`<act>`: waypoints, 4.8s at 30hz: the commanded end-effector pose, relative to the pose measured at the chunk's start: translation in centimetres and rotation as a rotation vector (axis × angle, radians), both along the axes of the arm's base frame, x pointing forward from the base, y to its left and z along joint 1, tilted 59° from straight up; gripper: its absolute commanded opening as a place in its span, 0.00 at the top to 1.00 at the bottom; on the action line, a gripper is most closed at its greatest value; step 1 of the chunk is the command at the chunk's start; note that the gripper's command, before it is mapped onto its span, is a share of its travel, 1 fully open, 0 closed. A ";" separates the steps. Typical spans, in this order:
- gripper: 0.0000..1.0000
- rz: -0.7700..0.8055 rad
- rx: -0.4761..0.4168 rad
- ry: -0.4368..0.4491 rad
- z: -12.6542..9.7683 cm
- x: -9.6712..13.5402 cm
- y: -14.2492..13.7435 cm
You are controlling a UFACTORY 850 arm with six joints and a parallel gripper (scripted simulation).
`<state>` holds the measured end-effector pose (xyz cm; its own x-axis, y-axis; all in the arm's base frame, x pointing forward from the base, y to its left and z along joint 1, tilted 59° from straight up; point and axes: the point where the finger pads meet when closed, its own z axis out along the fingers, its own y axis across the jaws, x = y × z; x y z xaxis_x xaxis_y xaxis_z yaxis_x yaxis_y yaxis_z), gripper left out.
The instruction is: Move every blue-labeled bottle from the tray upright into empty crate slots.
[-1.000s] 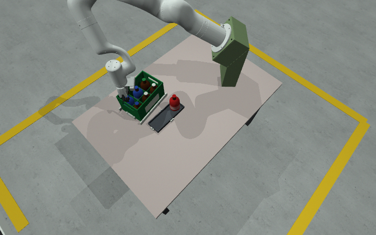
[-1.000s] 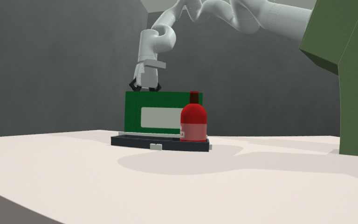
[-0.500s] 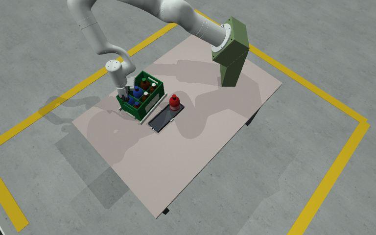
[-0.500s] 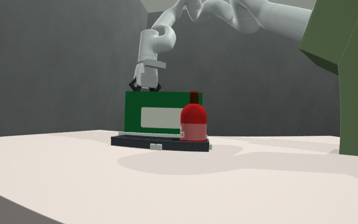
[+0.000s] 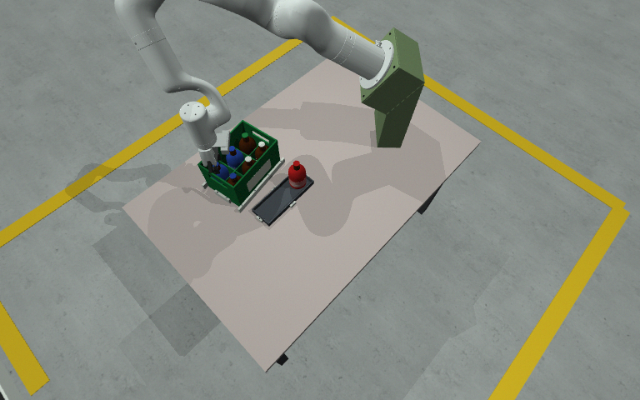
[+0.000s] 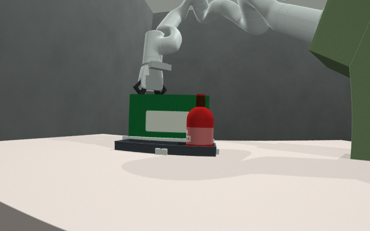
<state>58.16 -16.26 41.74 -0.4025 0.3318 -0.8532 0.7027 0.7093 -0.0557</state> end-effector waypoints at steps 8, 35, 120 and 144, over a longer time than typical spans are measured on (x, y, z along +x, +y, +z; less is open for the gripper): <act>0.34 0.000 0.000 -0.001 0.1 0.0 0.0; 0.34 0.000 0.000 -0.001 1.6 -1.7 1.8; 1.00 0.000 0.000 -0.001 4.4 -4.9 5.3; 1.00 0.000 0.000 -0.001 4.4 -4.9 5.3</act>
